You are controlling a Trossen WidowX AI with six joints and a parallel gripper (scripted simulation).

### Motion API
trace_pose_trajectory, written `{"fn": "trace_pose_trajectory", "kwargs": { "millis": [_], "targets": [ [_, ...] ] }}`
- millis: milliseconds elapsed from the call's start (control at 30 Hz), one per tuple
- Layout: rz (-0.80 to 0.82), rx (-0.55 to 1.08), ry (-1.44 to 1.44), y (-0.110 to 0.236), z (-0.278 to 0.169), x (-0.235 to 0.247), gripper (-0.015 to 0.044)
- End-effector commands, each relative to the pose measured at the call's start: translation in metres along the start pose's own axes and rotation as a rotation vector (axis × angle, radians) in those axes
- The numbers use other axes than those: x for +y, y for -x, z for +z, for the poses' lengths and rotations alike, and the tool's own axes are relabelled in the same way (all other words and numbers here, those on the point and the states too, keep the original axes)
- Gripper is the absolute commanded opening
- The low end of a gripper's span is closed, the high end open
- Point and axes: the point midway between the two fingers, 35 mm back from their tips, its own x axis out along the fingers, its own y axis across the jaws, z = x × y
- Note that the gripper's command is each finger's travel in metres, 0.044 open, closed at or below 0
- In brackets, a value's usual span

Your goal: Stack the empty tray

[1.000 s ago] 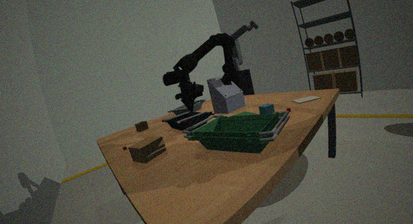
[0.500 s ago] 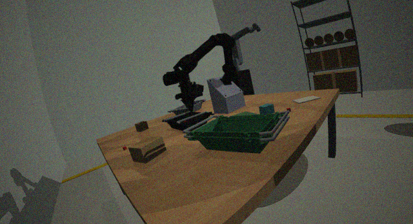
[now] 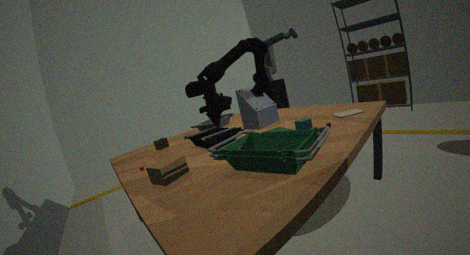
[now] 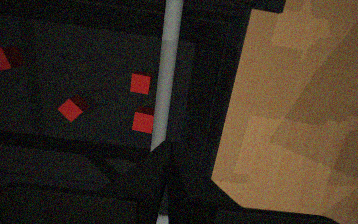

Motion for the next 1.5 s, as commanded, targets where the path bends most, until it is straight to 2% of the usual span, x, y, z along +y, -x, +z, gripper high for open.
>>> {"fn": "trace_pose_trajectory", "kwargs": {
  "millis": [0, 900, 1133, 1267, 1300, 1467],
  "targets": [
    [0.000, 0.000, 0.000, 0.000, 0.000, 0.000, 0.0000],
    [0.000, 0.000, 0.000, 0.000, 0.000, 0.000, 0.0000],
    [0.001, 0.003, 0.001, 0.002, 0.000, 0.000, 0.0184],
    [0.018, 0.039, 0.020, 0.034, 0.001, -0.002, 0.0289],
    [0.005, 0.001, -0.007, 0.008, 0.003, 0.001, 0.0315],
    [0.046, 0.017, -0.221, 0.020, 0.005, 0.050, 0.0440]
  ]
}}
